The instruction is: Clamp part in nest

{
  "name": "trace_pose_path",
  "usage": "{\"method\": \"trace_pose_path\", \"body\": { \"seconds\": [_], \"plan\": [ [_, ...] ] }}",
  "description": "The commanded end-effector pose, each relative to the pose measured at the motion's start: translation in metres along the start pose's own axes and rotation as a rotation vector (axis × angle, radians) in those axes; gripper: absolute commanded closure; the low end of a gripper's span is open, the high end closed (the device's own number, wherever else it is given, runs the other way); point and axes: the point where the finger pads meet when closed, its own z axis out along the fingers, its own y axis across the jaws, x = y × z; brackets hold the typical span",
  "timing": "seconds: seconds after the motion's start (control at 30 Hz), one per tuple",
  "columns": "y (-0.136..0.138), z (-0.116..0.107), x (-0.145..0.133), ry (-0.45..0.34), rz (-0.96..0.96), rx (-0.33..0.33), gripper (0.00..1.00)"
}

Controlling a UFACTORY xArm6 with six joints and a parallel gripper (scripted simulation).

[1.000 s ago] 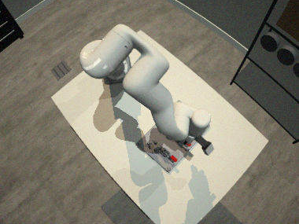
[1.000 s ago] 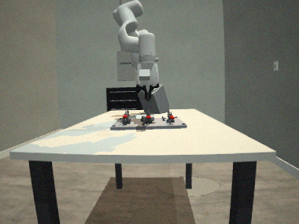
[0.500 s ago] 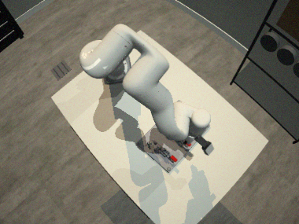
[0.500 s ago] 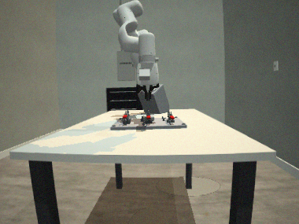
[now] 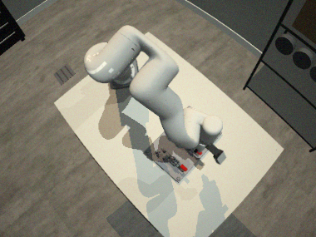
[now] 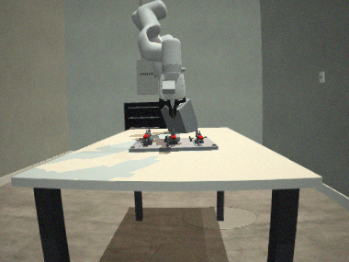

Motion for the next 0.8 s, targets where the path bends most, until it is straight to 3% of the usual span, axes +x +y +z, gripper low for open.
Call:
{"method": "trace_pose_path", "body": {
  "seconds": [0.0, 0.43, 0.47, 0.77],
  "plan": [
    [0.0000, -0.0013, 0.0015, 0.004, 0.001, 0.001, 1.00],
    [0.0000, -0.0013, 0.0015, 0.004, 0.001, 0.001, 1.00],
    [0.0000, -0.0013, 0.0015, 0.004, 0.001, 0.001, 0.00],
    [0.0000, -0.0013, 0.0015, 0.004, 0.001, 0.001, 0.00]
  ]
}}
